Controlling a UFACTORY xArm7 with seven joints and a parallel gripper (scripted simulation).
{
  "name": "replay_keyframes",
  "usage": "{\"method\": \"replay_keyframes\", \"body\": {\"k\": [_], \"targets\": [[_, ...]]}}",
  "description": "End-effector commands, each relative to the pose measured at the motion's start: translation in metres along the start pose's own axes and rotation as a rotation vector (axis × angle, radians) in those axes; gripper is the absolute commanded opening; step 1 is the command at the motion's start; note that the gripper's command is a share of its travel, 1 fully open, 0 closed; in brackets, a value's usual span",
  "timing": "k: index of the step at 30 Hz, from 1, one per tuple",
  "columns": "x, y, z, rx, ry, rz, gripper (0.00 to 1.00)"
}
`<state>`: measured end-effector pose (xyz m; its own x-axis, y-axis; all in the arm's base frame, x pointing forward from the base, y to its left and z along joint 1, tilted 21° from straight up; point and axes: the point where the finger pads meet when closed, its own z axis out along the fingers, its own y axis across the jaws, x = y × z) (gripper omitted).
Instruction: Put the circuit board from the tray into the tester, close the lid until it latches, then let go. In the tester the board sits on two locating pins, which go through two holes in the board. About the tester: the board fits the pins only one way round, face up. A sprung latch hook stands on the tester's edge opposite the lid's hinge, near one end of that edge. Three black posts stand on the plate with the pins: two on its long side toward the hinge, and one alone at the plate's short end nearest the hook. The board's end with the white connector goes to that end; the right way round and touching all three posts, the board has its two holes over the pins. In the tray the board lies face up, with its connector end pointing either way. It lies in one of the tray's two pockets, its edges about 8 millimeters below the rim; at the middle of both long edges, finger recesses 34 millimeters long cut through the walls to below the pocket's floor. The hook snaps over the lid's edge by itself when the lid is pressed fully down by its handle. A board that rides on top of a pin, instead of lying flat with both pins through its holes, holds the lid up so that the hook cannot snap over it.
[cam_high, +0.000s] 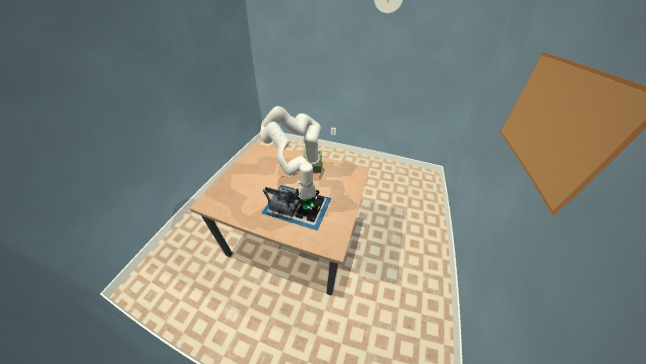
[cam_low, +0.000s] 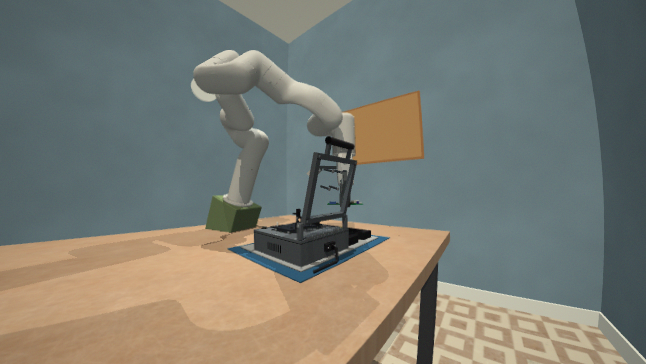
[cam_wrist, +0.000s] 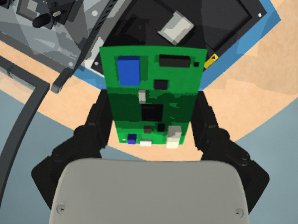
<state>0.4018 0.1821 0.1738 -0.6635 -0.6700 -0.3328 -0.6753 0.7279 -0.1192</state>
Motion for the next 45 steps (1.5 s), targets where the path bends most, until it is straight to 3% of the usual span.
{"method": "replay_keyframes", "body": {"k": [1,18,45], "targets": [[-0.0011,-0.0002,-0.001,-0.005,0.0,-0.138,0.79],[-0.0011,-0.0002,-0.001,-0.005,-0.001,-0.448,0.79],[-0.0011,-0.0002,-0.001,-0.005,-0.002,-0.778,0.79]]}}
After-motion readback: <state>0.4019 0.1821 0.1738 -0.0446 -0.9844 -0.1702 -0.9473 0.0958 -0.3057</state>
